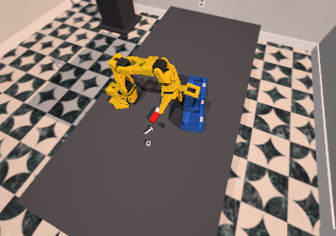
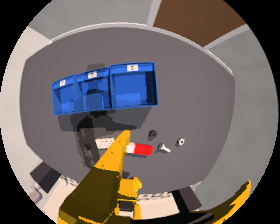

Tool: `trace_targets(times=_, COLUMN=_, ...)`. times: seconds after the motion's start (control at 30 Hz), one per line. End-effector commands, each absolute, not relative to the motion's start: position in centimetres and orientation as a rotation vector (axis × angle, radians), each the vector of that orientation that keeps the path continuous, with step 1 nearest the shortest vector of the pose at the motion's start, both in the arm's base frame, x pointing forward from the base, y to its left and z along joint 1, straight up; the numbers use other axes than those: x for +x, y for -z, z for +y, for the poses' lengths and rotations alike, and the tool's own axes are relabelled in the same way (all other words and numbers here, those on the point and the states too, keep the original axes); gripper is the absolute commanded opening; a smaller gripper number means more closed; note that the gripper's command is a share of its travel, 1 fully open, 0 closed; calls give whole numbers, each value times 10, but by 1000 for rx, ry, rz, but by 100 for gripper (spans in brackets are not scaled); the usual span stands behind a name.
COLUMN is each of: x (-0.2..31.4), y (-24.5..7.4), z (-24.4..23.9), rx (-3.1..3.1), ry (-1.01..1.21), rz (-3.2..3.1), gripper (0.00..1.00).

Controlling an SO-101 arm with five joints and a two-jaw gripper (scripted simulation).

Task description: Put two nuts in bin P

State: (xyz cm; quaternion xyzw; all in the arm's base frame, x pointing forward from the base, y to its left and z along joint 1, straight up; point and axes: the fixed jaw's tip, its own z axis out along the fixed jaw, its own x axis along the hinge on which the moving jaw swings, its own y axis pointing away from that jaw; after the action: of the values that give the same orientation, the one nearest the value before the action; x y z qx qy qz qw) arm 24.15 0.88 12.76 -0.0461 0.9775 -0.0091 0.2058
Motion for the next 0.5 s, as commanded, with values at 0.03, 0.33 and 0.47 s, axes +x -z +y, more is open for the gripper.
trace_targets(times=0.03, x=248, y=-138, z=11, rx=-148, ry=27, rz=2664, gripper=100)
trace_targets(times=0.33, x=271, y=-139, z=16, rx=-182, ry=29, rz=2596, gripper=100)
trace_targets(times=0.47, x=280, y=-140, z=18, rx=-195, ry=30, rz=2570, gripper=100)
